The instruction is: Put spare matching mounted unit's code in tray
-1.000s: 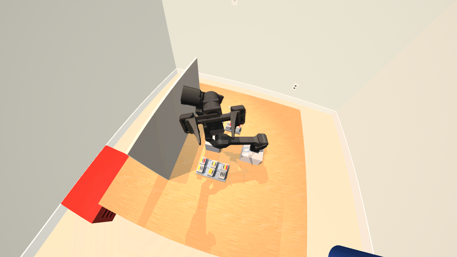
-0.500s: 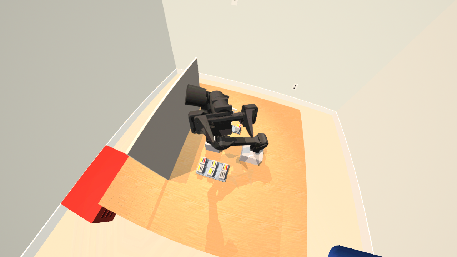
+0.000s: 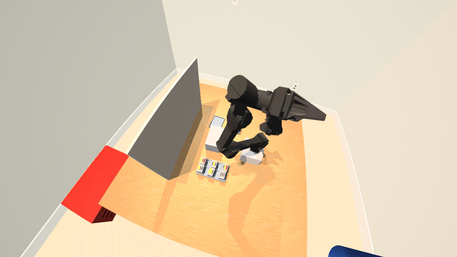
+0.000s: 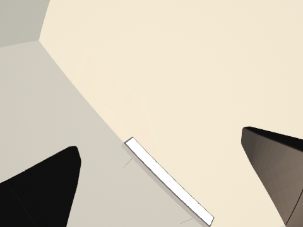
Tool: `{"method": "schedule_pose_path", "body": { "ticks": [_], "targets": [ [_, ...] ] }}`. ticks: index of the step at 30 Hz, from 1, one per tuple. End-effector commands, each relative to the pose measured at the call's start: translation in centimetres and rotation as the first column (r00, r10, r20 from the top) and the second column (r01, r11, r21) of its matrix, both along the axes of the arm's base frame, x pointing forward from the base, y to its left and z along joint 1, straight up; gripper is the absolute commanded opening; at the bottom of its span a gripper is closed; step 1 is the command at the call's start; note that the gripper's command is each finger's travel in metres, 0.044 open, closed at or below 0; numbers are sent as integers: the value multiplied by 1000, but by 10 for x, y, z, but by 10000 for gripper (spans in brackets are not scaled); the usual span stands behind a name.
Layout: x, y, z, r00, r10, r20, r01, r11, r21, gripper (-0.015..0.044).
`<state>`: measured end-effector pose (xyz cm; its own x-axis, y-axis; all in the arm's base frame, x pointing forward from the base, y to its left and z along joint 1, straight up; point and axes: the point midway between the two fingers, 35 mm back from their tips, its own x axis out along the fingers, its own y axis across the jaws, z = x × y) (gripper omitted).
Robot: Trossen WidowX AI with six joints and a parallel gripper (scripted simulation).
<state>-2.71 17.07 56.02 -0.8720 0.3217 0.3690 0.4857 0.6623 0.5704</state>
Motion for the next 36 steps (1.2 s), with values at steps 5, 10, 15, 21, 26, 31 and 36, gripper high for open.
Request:
{"method": "schedule_pose_path", "body": {
  "ticks": [5,10,15,21,26,31,36],
  "targets": [
    [-78,-110,11,956,245,161,-292,850,438,440],
    [-96,-190,8,891,386,239,-444,633,634,440],
    [-88,-269,-4,805,507,307,-520,355,777,440],
    [-53,-348,-27,715,598,362,-447,-6,894,440],
    [-17,-389,-47,652,651,388,-328,-219,919,440],
    [31,-426,-69,580,716,389,-110,-404,908,440],
    [103,-454,-107,455,777,435,170,-555,814,440]
  ]
}}
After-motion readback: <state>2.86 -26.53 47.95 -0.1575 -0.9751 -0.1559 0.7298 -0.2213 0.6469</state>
